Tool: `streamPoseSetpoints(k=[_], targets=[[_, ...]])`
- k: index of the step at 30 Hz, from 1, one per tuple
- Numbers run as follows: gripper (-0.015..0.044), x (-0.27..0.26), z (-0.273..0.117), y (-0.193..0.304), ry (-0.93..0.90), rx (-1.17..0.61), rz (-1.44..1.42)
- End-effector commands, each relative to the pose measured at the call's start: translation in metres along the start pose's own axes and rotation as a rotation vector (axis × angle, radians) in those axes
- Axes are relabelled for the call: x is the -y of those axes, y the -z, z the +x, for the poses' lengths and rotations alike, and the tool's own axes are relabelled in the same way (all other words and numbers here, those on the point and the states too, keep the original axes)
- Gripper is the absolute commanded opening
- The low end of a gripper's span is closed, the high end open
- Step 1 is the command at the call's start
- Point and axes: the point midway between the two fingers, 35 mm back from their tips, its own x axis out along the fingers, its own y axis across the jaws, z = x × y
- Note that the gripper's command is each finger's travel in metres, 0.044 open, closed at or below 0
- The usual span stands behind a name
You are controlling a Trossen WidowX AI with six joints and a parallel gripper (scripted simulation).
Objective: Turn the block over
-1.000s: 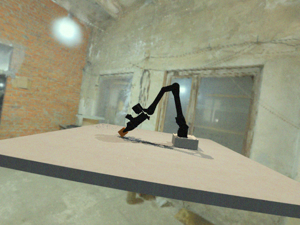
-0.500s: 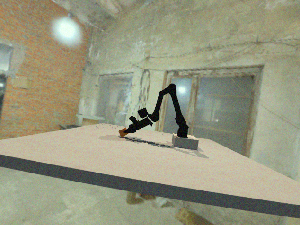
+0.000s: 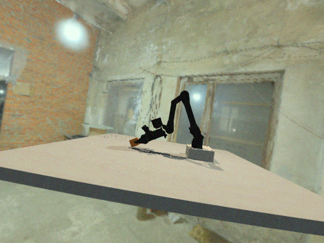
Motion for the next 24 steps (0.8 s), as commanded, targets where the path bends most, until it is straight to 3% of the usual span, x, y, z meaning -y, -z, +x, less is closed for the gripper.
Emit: streamPoseSetpoints(k=[1, 6, 22, 24], targets=[[0.0, 0.0005, -0.0005, -0.001, 0.004, 0.007, 0.003], [0.0, 0.0005, -0.0005, -0.001, 0.004, 0.007, 0.003], [0.042, 0.0005, -0.0005, -0.001, 0.004, 0.007, 0.003], [0.044, 0.0005, -0.0005, -0.001, 0.004, 0.007, 0.003]])
